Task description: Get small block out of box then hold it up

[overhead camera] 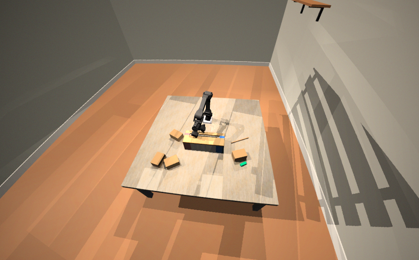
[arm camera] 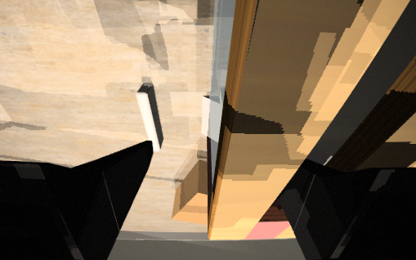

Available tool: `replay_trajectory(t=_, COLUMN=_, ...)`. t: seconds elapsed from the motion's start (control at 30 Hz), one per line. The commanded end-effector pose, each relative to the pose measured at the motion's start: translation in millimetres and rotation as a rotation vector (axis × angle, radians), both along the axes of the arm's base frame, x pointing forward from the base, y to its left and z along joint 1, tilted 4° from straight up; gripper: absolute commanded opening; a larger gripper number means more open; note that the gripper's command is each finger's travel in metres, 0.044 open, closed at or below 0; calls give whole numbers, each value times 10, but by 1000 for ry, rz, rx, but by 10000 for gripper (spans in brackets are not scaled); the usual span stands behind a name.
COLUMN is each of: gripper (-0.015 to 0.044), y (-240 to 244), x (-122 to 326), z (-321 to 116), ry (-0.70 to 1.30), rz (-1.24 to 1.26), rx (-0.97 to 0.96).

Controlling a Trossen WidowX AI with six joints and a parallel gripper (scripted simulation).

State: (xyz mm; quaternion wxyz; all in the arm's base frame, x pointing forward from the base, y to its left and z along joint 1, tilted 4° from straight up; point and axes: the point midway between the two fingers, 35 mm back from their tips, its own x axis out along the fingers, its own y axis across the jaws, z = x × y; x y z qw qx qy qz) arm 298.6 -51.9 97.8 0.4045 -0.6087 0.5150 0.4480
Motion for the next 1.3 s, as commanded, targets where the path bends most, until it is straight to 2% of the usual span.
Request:
replay_trajectory(t=0.0, gripper=400, y=-99, x=18, z=-12, ry=1, rz=4, rx=0)
replay_trajectory(t=0.2, gripper=400, y=-130, x=26, z=49, ry=1, rz=3, rx=-1)
replay_trajectory(t=0.43, gripper=400, y=-152, x=-2, z=596, ry=3, rz=-3, rx=-3)
replay_trajectory(t=0.63, gripper=400, y=-152, x=8, z=570, ry=-2, rz=-8, rx=-4)
replay_trajectory(t=0.7, gripper=348, y=-242, x=0, z=581, ry=-12, rz=-38, rx=2)
replay_trajectory(t=0.8, gripper=285, y=-429, x=-34, z=600, ry=-61, rz=-198, rx=30)
replay_trajectory(t=1.0, gripper=285, y=-458, x=-64, z=591, ry=-155, rz=-535, rx=95)
replay_trajectory(t=1.27, gripper=285, y=-522, x=-135, z=581, ry=-338, rz=-1382, rx=263)
